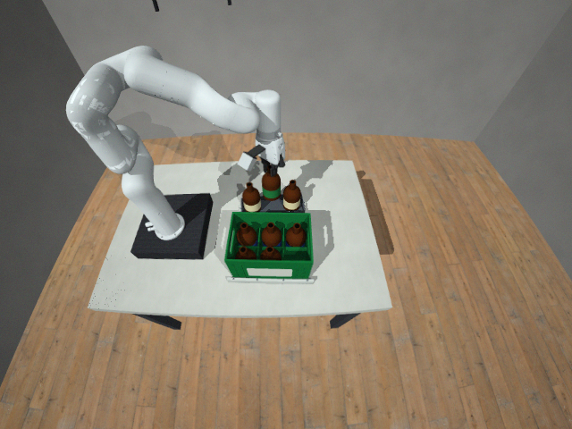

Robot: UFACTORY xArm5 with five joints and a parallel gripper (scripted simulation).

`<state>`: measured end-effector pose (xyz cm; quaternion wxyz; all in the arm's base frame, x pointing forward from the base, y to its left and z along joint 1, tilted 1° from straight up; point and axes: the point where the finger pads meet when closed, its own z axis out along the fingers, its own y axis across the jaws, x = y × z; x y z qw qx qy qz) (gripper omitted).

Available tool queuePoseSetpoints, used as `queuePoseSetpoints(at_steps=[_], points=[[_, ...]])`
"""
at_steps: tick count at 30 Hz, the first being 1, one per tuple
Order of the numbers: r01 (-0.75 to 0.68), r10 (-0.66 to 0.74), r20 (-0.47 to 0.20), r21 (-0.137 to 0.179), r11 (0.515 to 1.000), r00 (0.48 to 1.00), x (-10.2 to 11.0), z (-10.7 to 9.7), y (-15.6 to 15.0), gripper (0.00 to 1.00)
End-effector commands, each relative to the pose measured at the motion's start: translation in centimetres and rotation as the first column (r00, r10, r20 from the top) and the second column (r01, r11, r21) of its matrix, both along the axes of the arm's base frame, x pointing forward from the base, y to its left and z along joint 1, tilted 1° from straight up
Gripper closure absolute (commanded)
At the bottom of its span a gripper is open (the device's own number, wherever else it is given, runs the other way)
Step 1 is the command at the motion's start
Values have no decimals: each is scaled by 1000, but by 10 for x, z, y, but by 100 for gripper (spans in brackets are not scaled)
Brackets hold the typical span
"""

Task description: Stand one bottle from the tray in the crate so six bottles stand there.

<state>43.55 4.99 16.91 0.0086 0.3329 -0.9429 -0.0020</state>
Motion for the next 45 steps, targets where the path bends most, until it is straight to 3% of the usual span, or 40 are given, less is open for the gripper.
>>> queuePoseSetpoints(at_steps=[1, 30, 45], points=[[0, 0, 4, 0, 1000, 1000, 1, 4, 0, 100], [0, 0, 4, 0, 1000, 1000, 1, 33, 0, 100], [0, 0, 4, 0, 1000, 1000, 2, 38, 0, 100]])
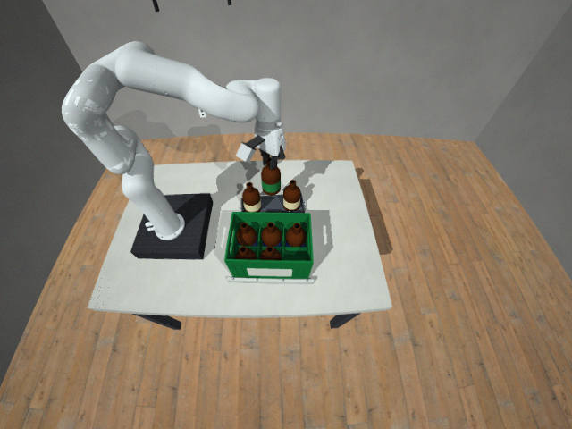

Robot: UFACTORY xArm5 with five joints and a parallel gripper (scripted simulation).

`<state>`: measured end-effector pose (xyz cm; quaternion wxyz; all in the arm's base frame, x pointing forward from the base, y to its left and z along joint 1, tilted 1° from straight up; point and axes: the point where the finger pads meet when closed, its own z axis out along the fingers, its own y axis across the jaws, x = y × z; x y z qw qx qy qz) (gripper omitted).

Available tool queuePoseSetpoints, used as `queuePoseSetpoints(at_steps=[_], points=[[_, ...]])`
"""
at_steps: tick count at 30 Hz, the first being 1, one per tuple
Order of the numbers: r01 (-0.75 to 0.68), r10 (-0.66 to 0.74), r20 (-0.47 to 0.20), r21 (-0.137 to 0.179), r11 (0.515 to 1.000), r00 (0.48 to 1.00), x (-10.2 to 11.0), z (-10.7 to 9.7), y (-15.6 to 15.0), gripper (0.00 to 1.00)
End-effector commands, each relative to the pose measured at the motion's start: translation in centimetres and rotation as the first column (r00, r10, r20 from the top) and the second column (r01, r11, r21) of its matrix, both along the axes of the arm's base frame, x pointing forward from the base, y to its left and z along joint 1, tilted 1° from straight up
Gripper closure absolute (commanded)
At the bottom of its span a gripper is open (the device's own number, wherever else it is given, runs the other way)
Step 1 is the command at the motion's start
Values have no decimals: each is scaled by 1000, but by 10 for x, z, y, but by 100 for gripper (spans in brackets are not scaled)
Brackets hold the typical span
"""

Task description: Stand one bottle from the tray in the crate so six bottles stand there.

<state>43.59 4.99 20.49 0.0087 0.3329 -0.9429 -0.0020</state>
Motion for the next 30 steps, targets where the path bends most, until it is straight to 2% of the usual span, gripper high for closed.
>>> queuePoseSetpoints(at_steps=[1, 30], points=[[0, 0, 4, 0, 1000, 1000, 1, 3, 0, 100], [0, 0, 4, 0, 1000, 1000, 1, 5, 0, 100]])
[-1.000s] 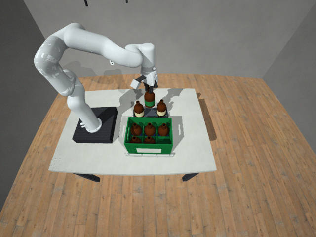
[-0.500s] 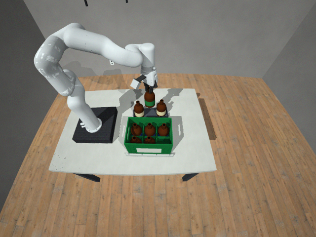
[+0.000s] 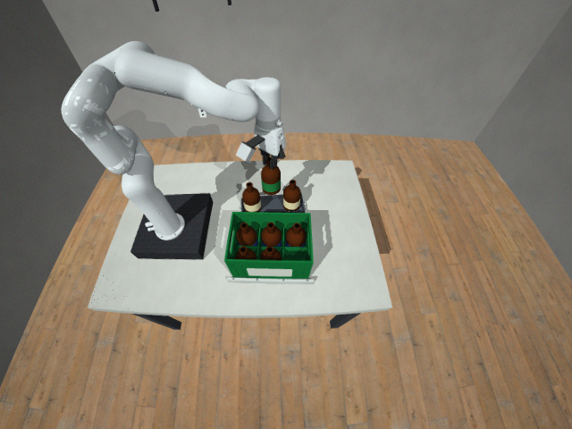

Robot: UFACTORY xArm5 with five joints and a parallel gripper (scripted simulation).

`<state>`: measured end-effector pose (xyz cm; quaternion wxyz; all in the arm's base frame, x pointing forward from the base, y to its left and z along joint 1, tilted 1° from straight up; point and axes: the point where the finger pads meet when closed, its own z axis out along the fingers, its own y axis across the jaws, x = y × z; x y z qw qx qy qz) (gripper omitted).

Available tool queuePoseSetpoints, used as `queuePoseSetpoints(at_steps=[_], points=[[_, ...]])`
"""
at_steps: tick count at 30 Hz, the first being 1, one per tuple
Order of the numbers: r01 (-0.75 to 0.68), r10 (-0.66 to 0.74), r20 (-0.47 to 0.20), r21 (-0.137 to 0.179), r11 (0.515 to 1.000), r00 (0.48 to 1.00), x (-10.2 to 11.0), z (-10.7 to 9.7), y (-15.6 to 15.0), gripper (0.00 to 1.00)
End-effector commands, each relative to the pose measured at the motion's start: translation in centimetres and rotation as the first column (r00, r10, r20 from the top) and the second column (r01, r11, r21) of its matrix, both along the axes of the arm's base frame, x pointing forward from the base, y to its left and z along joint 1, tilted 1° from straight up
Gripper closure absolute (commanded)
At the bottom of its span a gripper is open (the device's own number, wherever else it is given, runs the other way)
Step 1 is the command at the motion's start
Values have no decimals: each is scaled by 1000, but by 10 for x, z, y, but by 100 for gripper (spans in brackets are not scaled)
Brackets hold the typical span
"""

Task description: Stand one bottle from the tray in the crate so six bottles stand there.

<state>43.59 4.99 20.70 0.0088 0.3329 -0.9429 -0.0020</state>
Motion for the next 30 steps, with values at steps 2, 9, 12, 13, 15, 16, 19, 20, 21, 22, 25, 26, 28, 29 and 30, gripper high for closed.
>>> queuePoseSetpoints(at_steps=[2, 9, 12, 13, 15, 16, 19, 20, 21, 22, 25, 26, 28, 29, 30], points=[[0, 0, 4, 1, 1000, 1000, 1, 4, 0, 100], [0, 0, 4, 1, 1000, 1000, 1, 9, 0, 100], [0, 0, 4, 1, 1000, 1000, 1, 12, 0, 100], [0, 0, 4, 1, 1000, 1000, 1, 13, 0, 100], [0, 0, 4, 1, 1000, 1000, 1, 15, 0, 100], [0, 0, 4, 1, 1000, 1000, 1, 16, 0, 100], [0, 0, 4, 1, 1000, 1000, 1, 20, 0, 100], [0, 0, 4, 1, 1000, 1000, 1, 21, 0, 100], [0, 0, 4, 1, 1000, 1000, 1, 22, 0, 100], [0, 0, 4, 1, 1000, 1000, 1, 24, 0, 100], [0, 0, 4, 1, 1000, 1000, 1, 26, 0, 100], [0, 0, 4, 1, 1000, 1000, 1, 26, 0, 100], [0, 0, 4, 1, 1000, 1000, 1, 28, 0, 100], [0, 0, 4, 1, 1000, 1000, 1, 29, 0, 100], [0, 0, 4, 1, 1000, 1000, 1, 30, 0, 100]])
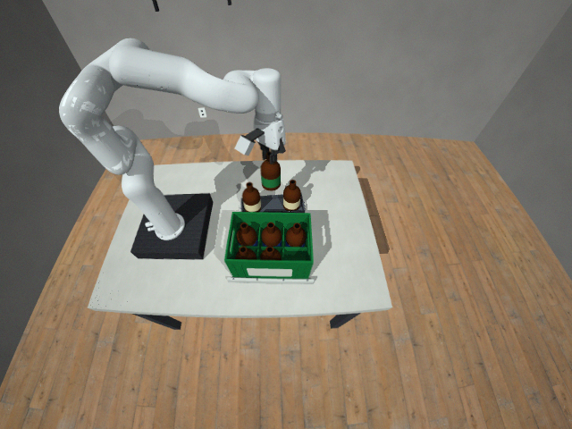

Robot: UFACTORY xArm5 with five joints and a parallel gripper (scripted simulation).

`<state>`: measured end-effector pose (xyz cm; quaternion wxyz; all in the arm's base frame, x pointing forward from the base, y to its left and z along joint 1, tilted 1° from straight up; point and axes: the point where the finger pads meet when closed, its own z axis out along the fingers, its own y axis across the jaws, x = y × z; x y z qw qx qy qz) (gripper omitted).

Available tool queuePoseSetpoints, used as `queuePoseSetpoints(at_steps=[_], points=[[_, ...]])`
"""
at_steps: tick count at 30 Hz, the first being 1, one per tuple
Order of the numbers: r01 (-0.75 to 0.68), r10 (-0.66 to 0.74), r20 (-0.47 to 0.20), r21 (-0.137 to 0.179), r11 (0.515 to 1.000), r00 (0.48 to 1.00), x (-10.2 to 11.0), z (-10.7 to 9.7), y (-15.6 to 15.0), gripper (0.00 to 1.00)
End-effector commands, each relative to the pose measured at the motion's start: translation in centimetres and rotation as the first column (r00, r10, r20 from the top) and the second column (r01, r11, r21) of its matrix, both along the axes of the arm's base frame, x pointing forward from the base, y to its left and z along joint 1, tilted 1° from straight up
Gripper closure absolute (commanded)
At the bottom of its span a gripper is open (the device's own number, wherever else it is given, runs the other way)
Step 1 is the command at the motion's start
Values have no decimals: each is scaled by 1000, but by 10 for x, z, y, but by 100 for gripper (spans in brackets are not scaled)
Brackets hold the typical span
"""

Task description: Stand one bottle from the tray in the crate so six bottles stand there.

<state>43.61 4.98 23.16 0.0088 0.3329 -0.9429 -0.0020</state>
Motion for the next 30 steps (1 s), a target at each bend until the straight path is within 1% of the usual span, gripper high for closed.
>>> queuePoseSetpoints(at_steps=[1, 11, 30], points=[[0, 0, 4, 1, 1000, 1000, 1, 7, 0, 100], [0, 0, 4, 1, 1000, 1000, 1, 14, 0, 100], [0, 0, 4, 1, 1000, 1000, 1, 16, 0, 100]])
